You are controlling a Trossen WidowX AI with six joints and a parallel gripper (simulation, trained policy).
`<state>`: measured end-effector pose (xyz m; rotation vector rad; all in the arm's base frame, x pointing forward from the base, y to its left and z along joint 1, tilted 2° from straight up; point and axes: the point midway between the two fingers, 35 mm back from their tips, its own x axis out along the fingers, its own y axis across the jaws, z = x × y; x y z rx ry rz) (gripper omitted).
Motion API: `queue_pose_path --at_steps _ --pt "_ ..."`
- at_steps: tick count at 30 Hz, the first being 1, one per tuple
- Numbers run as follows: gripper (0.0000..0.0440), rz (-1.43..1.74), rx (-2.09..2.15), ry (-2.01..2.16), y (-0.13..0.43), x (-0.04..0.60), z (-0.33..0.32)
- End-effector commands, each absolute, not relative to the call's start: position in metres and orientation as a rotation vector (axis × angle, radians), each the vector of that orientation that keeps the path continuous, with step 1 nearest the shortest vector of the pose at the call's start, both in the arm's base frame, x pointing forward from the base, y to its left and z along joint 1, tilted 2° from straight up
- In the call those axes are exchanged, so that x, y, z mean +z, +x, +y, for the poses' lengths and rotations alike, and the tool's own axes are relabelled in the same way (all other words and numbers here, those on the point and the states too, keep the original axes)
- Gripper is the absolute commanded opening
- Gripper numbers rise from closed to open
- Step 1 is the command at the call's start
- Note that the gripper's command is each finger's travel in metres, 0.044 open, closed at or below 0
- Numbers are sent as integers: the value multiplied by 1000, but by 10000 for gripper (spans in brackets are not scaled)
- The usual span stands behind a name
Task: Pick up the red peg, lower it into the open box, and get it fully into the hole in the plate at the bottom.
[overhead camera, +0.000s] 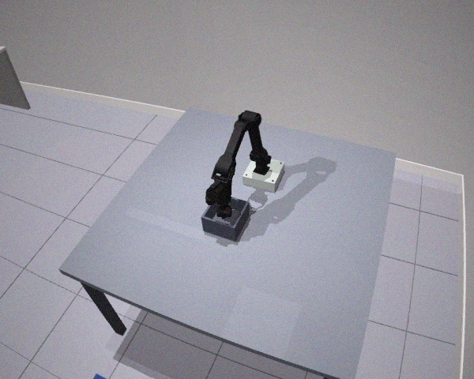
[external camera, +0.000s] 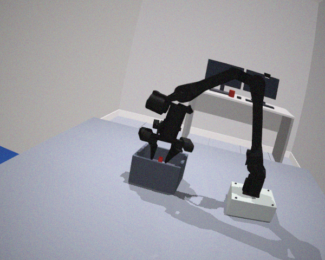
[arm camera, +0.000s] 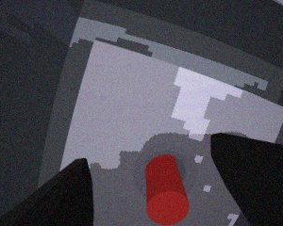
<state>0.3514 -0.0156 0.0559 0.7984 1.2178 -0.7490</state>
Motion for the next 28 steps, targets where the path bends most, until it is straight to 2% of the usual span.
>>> queue_pose_path --at_steps 1,6,7,28 --pt "329 1208 -737 787 364 60 -22" --pt "434 1195 -730 776 377 65 -29" --pt "440 1192 -730 774 380 66 -31" --pt "440 1053 -740 784 417 88 -67"
